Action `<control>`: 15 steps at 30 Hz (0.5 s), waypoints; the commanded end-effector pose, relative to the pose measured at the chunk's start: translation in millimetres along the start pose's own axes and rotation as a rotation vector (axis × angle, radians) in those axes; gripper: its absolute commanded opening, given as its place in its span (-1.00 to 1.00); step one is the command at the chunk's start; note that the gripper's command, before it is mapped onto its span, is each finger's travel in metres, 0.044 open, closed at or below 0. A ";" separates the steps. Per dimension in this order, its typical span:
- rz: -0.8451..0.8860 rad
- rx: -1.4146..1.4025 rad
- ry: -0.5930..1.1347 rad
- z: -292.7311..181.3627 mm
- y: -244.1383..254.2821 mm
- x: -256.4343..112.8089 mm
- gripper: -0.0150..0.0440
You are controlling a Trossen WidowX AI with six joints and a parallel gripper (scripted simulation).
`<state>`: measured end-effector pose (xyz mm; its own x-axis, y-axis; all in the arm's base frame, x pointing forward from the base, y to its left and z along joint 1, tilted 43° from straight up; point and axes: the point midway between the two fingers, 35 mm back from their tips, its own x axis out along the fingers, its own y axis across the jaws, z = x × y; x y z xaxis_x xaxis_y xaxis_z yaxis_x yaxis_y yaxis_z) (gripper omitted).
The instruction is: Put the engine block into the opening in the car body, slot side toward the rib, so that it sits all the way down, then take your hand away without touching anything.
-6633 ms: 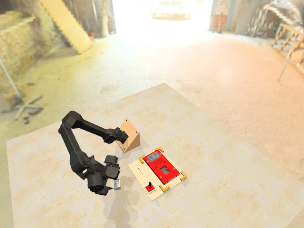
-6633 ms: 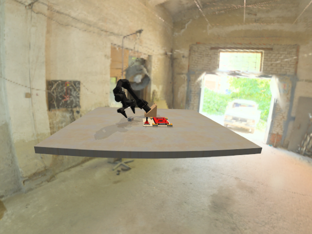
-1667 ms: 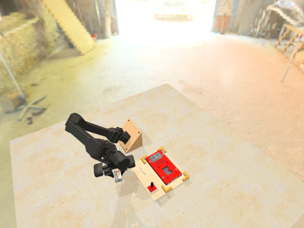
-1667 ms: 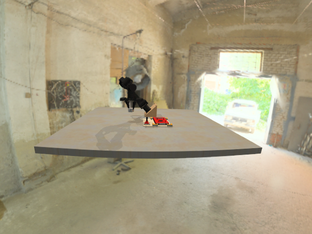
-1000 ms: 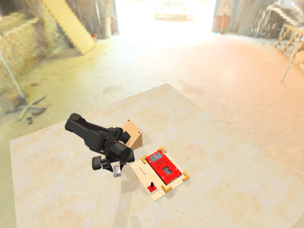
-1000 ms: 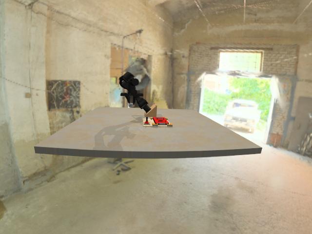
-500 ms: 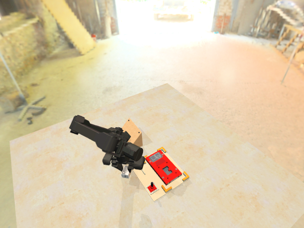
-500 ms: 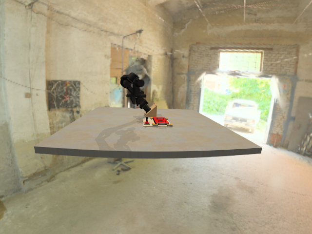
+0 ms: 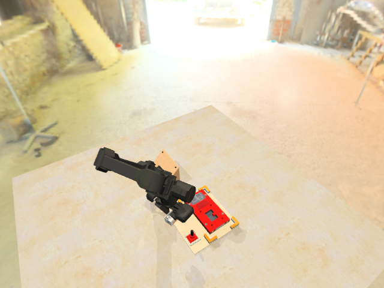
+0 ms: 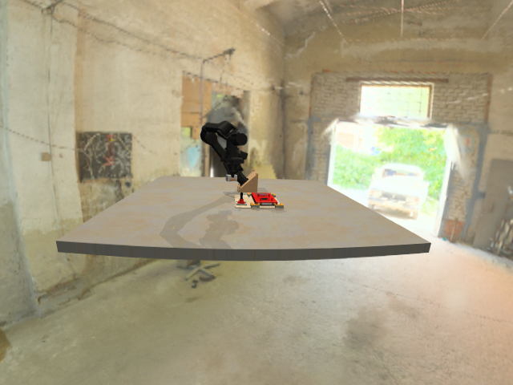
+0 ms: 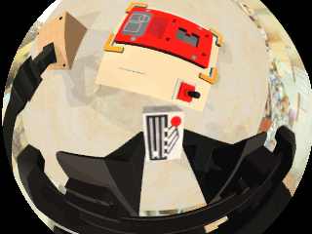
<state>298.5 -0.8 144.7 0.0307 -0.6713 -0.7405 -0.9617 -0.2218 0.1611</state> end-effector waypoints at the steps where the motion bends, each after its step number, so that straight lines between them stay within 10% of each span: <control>1: -0.003 0.110 -0.005 8.0 -8.6 1.4 -0.49; 15: 0.010 0.540 -0.006 40.4 -32.6 13.5 -0.49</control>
<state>315.1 20.5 109.0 0.0175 -0.6706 -0.7416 -0.9829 0.1246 -0.1359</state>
